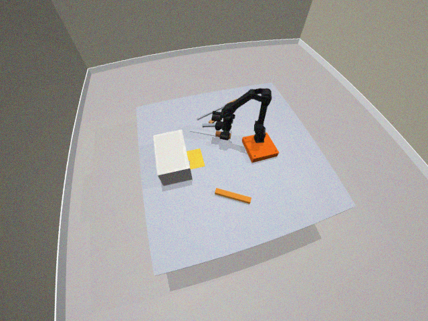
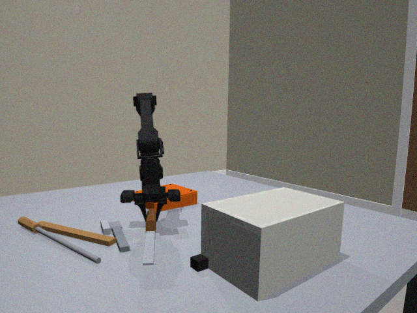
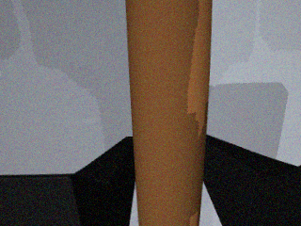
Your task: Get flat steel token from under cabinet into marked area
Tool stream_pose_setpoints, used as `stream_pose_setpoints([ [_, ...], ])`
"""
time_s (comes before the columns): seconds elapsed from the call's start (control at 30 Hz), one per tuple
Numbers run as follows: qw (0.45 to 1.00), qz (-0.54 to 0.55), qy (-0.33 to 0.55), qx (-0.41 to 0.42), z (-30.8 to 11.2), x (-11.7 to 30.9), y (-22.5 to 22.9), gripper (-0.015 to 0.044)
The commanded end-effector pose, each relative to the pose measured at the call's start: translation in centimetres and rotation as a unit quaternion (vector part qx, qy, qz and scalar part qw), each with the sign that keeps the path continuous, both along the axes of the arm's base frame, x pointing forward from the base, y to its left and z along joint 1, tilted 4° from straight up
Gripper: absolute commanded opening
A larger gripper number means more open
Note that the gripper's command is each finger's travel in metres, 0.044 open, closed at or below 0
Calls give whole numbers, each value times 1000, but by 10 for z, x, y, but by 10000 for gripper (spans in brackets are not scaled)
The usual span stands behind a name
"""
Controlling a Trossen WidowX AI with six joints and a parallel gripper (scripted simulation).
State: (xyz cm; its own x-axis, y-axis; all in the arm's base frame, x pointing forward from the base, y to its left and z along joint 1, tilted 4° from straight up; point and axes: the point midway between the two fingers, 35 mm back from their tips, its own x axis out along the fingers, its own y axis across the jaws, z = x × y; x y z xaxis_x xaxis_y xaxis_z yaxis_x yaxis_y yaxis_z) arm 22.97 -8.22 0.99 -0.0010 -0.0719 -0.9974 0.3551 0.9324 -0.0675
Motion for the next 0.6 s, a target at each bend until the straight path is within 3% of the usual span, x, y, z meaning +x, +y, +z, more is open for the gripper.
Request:
stream_pose_setpoints([
  [0.0,1000,-21,-2,-1,0,0,-1,0],
  [0.57,997,-82,-7,-1,0,1,1,0],
])
